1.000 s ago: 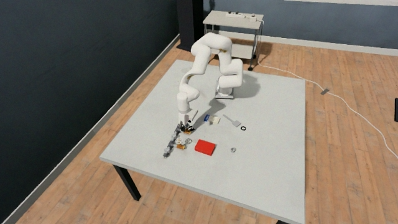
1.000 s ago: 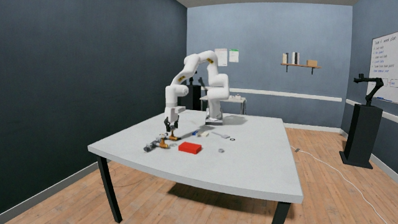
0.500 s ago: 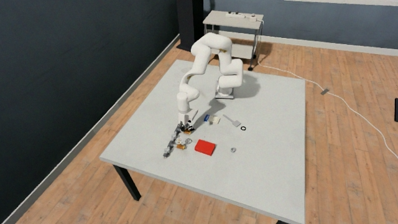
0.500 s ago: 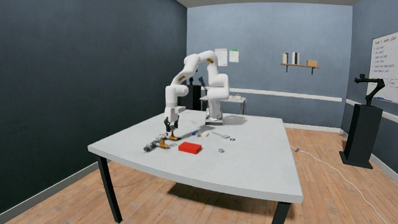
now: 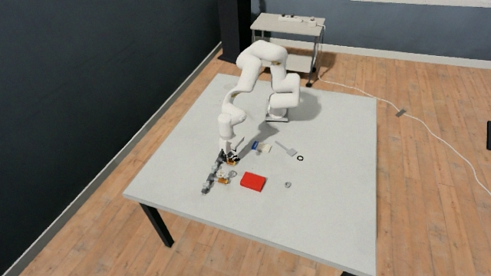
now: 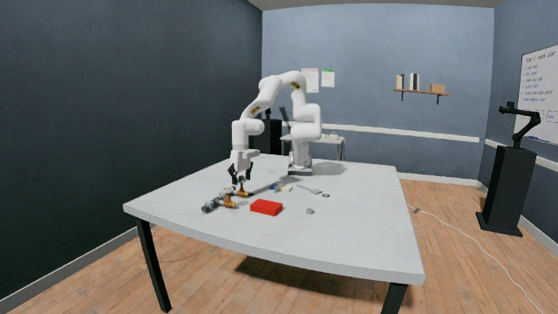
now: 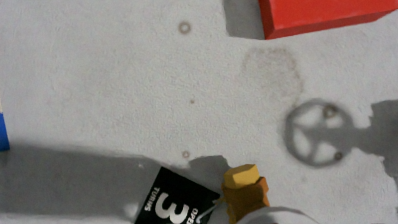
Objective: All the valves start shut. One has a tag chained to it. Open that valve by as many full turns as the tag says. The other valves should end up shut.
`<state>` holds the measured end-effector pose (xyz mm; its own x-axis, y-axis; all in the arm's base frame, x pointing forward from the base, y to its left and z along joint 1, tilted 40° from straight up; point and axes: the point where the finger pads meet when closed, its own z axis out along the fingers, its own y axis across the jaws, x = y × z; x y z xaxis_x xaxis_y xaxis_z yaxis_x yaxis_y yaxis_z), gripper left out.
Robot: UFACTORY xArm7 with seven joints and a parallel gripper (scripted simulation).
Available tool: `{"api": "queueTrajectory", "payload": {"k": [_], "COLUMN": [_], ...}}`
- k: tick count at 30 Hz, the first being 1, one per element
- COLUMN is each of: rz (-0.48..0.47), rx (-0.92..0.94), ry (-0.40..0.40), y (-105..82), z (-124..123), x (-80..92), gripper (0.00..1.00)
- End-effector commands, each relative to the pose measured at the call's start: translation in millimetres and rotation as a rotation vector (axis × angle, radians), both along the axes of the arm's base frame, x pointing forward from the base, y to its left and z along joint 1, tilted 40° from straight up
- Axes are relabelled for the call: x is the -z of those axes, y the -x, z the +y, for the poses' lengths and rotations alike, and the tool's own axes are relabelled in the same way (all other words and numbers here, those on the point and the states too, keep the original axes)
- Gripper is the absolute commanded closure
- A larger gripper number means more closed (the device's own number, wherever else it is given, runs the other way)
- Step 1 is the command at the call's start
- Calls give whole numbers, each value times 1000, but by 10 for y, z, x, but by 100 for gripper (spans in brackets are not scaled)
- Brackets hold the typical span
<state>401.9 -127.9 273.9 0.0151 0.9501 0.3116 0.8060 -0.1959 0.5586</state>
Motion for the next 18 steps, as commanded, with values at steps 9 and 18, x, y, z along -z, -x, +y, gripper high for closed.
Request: {"api": "queueTrajectory", "payload": {"k": [9,18], "rz": [145,252], "rx": [474,811], "ry": [-366,-650], "y": [-3,-3], "z": [-9,-9], "x": [-14,-15], "gripper": [0,0]}}
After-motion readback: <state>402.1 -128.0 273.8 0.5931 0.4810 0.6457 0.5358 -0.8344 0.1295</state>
